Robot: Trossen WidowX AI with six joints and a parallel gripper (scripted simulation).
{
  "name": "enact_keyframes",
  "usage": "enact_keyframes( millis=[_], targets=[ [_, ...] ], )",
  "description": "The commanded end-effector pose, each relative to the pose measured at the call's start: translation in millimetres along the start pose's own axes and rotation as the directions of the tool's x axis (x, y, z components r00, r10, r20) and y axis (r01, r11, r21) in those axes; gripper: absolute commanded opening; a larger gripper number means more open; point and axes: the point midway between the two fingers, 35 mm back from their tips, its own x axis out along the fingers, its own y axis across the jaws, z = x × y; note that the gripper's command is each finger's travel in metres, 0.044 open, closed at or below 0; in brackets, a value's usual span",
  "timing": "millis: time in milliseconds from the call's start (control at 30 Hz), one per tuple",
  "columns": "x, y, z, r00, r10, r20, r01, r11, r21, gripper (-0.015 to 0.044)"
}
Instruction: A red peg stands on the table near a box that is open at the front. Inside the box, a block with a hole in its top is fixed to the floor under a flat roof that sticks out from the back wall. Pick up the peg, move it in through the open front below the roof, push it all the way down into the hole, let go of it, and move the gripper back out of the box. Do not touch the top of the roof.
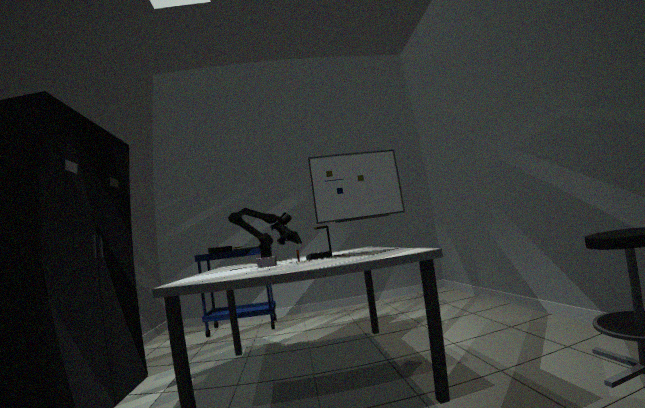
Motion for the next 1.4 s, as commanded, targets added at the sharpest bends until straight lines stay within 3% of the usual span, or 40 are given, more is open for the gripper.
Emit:
enact_keyframes(
  millis=[0,133,1367],
  targets=[
    [0,-2,1,1.0,0.008,0.002,-0.008,1.0,-0.004,0.0309],
    [0,-2,1,1.0,0.008,0.002,-0.008,1.0,-0.004,0.022],
    [34,-6,29,1.0,0.007,0.004,-0.007,1.0,-0.003,0.022]
  ],
)
